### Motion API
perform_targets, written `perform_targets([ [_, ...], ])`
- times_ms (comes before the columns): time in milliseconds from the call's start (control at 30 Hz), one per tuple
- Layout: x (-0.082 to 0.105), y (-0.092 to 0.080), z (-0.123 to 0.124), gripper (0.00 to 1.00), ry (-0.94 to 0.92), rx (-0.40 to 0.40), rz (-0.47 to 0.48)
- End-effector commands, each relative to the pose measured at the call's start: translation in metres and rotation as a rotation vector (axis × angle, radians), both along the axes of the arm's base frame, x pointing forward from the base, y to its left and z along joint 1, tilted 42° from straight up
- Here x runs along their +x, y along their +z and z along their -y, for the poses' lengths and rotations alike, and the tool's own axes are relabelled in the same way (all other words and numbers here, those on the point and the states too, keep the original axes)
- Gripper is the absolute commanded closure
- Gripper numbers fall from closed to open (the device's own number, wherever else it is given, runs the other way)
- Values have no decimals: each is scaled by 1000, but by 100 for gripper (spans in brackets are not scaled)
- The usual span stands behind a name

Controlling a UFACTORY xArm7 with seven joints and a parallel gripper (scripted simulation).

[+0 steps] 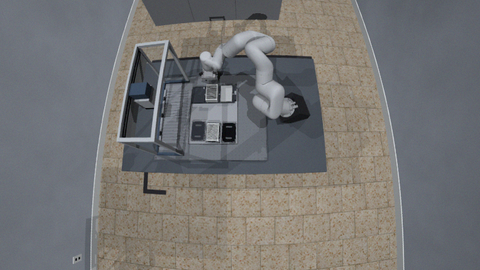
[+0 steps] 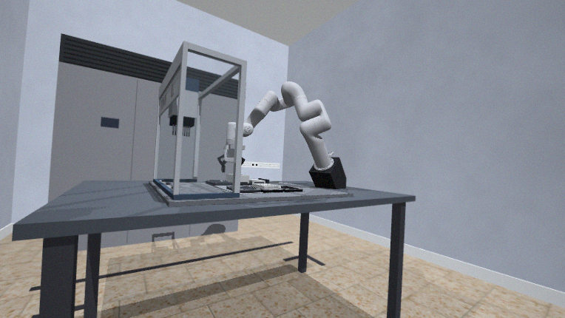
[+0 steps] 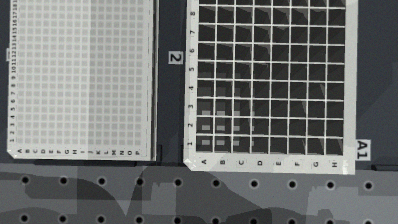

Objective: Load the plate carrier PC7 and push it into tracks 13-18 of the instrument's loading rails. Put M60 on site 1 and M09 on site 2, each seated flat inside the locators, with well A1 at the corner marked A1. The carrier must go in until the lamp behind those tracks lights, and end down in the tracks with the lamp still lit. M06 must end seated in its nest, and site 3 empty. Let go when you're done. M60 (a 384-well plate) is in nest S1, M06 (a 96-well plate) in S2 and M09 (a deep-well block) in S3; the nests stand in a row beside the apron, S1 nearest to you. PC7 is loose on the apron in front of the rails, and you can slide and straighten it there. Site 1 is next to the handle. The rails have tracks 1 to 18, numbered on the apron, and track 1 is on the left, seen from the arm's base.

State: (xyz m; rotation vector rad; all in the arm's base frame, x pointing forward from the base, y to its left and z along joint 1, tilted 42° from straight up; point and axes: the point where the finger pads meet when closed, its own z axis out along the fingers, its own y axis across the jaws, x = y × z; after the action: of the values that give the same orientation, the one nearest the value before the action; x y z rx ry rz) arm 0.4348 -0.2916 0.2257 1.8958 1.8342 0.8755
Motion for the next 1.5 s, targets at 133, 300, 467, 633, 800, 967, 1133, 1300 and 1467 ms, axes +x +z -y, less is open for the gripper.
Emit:
perform_targets([
  [133, 6, -5, 0, 0, -3, -2, 4],
  [300, 12, -11, -1, 0, -3, -2, 4],
  [467, 17, -18, -3, 0, -3, -2, 4],
  [633, 20, -21, -3, 0, -3, -2, 4],
  [800, 21, -23, -4, 0, -3, -2, 3],
  [967, 22, -23, -4, 0, -3, -2, 3],
  [1133, 24, -26, -4, 0, -3, -2, 3],
  [1300, 26, -28, -5, 0, -3, -2, 3],
  [1467, 28, -30, -5, 0, -3, -2, 3],
])
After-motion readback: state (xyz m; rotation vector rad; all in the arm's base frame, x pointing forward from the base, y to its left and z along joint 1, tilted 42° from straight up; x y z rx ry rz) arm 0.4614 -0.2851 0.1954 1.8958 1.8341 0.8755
